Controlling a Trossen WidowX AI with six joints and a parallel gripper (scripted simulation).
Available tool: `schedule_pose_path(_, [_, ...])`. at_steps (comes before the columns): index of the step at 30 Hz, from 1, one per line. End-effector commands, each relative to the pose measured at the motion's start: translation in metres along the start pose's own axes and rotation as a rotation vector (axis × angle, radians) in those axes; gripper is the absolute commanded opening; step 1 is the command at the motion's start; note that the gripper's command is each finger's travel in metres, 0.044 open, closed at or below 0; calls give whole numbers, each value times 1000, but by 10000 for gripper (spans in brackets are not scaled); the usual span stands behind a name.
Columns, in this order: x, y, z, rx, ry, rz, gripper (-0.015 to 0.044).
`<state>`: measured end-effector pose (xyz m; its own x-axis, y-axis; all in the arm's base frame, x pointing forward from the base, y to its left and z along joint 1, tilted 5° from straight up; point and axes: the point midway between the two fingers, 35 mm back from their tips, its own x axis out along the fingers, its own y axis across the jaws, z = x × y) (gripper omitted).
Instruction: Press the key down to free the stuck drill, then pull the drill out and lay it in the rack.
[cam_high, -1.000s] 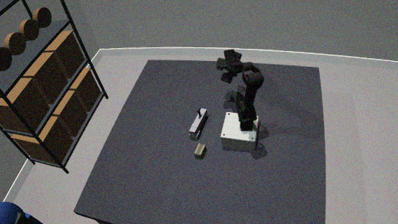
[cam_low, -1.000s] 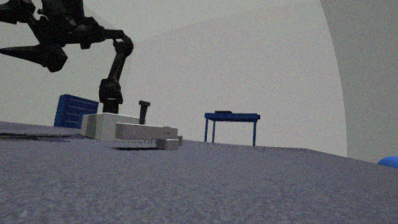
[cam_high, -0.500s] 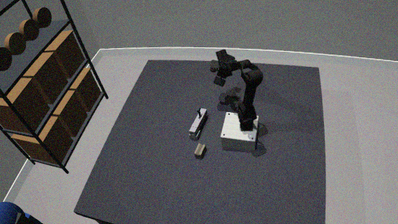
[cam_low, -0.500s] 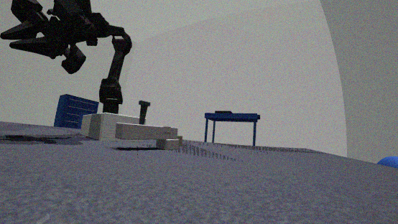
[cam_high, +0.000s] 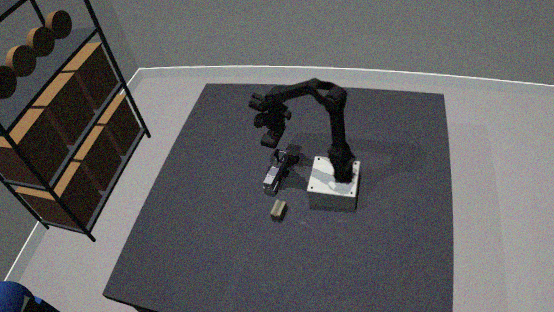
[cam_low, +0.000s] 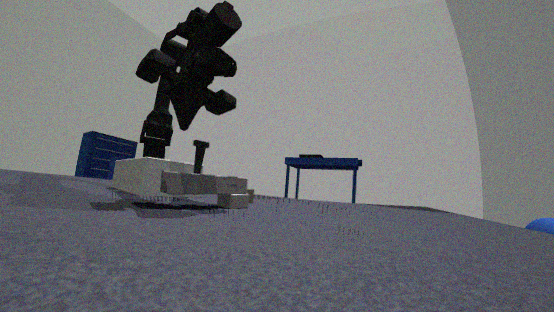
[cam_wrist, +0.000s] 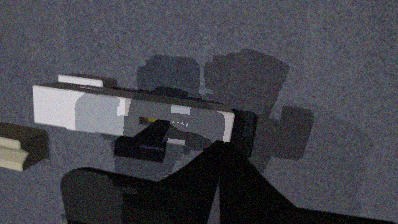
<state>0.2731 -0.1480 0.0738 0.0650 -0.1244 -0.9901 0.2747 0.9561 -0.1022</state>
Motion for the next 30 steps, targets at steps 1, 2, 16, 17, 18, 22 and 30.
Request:
schedule_pose_path(1, [-7, 47, -9, 0, 135, 53, 0])
schedule_pose_path(2, [-7, 47, -9, 0, 135, 53, 0])
schedule_pose_path(16, [6, 49, -11, 0, 135, 53, 0])
schedule_pose_path(17, [7, 50, -11, 0, 135, 53, 0])
schedule_pose_path(18, [7, 51, -11, 0, 135, 53, 0])
schedule_pose_path(22, [8, 50, -11, 0, 135, 53, 0])
schedule_pose_path(30, [12, 47, -10, 0, 135, 53, 0])
